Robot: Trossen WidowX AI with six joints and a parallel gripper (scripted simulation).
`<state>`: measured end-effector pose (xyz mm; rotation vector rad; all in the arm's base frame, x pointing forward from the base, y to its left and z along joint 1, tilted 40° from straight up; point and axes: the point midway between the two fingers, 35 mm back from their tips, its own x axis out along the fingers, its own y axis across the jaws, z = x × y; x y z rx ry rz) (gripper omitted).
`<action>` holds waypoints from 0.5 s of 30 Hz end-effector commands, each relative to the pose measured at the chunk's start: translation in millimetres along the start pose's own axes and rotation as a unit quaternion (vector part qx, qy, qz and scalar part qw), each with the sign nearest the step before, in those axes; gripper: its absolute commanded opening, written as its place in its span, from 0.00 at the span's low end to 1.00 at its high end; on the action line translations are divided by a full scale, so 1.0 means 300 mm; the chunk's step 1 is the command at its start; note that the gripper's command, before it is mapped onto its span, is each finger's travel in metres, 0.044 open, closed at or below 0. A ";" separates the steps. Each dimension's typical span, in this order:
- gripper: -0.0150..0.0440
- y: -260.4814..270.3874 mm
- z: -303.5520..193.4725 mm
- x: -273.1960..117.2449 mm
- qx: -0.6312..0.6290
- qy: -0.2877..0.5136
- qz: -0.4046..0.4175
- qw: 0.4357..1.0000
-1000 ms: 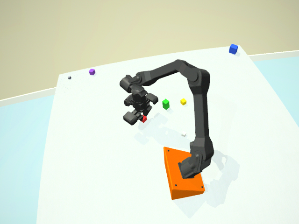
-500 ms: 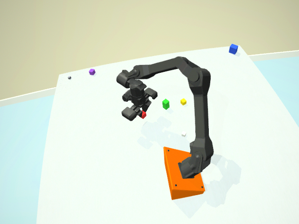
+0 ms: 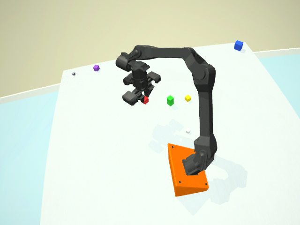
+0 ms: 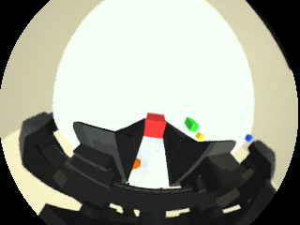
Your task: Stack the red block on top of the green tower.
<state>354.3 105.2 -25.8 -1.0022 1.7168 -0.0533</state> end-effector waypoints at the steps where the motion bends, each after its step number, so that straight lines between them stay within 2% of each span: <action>1: 0.25 0.000 0.000 -0.002 0.001 0.000 0.000 1.000; 6: 0.25 -0.018 -0.002 -0.016 0.005 0.000 0.005 1.000; 15: 0.25 -0.260 -0.061 -0.016 0.007 -0.002 0.008 1.000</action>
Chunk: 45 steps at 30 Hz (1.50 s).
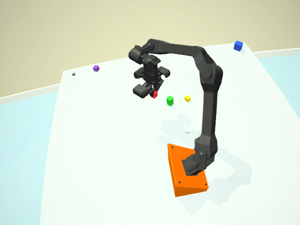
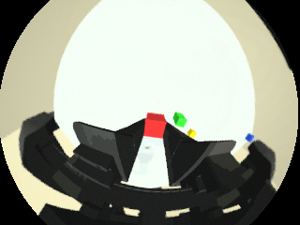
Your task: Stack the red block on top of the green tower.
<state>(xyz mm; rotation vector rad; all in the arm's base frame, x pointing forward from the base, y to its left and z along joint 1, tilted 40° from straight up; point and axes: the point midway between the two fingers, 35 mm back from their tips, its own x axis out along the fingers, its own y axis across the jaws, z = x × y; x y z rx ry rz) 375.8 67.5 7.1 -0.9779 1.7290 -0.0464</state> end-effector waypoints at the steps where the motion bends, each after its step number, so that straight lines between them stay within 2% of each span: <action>1: 0.25 -0.111 -0.031 -0.010 0.003 -0.003 -0.004 1.000; 8: 0.25 -0.256 -0.102 -0.010 0.002 0.001 -0.011 1.000; 12: 0.25 -0.256 -0.101 -0.001 0.002 0.001 -0.011 1.000; 20: 0.25 -0.258 -0.098 0.112 0.002 0.001 -0.011 1.000; 26: 0.25 -0.260 -0.098 0.137 0.002 0.001 -0.012 1.000; 32: 0.25 -0.264 -0.099 0.217 0.002 0.002 -0.012 1.000; 45: 0.25 -0.264 -0.099 0.219 0.002 0.002 -0.012 1.000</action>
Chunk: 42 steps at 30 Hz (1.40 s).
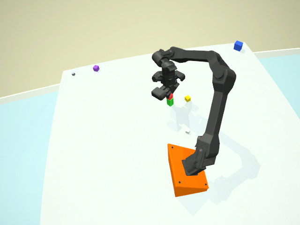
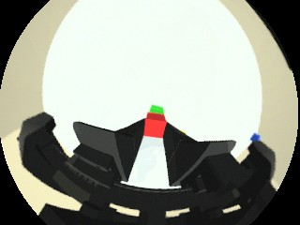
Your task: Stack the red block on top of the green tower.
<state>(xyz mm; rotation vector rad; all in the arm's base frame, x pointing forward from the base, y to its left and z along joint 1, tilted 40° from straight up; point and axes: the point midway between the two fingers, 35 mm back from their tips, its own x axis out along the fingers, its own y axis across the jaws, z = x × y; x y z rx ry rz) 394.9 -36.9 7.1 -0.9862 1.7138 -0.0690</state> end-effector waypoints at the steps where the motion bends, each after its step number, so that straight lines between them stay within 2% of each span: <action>1: 0.25 0.003 -0.004 0.006 -0.004 0.003 -0.002 1.000; 29: 0.25 0.002 -0.003 -0.003 -0.004 0.003 -0.002 1.000; 42: 0.83 0.002 -0.001 0.006 -0.001 0.001 0.000 1.000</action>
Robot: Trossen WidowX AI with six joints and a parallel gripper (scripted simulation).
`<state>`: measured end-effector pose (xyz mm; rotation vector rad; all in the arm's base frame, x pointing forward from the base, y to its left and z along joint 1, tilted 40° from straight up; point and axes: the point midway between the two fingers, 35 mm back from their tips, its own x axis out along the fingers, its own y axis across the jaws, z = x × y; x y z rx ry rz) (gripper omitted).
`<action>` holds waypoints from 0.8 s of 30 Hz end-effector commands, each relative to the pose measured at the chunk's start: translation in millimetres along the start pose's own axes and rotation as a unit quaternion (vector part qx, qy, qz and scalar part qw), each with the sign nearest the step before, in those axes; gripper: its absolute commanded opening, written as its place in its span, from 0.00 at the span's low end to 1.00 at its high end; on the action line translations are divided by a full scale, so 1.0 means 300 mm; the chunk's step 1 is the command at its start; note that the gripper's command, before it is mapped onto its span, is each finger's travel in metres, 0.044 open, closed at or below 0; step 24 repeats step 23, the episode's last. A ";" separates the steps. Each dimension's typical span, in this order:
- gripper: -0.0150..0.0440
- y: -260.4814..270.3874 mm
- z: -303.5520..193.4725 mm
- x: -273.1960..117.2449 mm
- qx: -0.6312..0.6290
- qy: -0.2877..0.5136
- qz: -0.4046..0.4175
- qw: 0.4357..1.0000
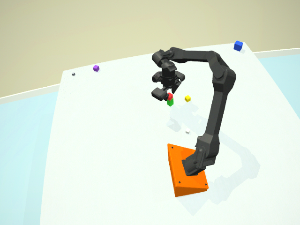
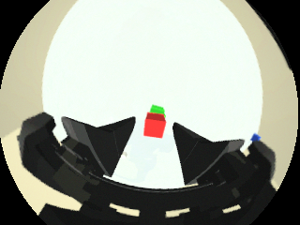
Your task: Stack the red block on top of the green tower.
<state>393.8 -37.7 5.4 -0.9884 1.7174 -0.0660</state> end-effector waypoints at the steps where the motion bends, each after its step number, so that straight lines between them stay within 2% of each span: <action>1: 0.88 -0.001 0.001 0.000 0.001 -0.001 -0.001 1.000; 4: 1.00 -0.001 0.001 0.000 0.001 -0.001 -0.001 1.000; 24: 1.00 -0.001 0.001 0.000 0.001 -0.001 -0.001 1.000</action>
